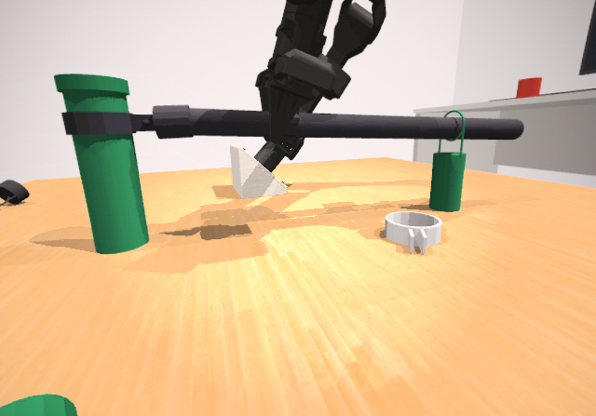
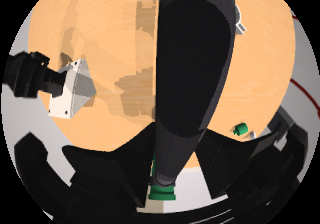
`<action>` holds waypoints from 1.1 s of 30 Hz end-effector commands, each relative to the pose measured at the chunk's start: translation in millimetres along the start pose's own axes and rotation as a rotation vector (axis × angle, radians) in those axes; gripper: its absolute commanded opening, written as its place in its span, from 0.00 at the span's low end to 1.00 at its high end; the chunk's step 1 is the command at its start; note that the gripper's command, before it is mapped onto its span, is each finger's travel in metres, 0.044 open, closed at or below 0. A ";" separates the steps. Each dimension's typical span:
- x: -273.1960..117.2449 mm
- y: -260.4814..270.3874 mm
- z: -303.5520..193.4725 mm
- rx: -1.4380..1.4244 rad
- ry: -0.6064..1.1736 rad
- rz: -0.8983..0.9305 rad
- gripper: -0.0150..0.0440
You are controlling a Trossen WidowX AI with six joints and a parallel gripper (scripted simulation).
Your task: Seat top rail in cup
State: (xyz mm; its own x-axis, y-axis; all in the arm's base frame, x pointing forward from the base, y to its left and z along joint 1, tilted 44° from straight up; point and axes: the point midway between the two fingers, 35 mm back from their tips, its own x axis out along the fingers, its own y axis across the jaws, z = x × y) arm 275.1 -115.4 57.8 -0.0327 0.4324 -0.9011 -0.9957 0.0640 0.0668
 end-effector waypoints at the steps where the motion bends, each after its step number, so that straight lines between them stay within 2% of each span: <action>1: -1.0 1.2 -7.4 0.001 0.014 -0.004 0.25; 33: 2.9 0.3 -20.0 0.001 0.015 -0.004 0.25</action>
State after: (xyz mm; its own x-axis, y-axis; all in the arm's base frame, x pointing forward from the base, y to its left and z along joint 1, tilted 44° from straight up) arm 273.6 -124.7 47.1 -0.0358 0.4325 -0.9009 -0.9956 0.0625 0.0695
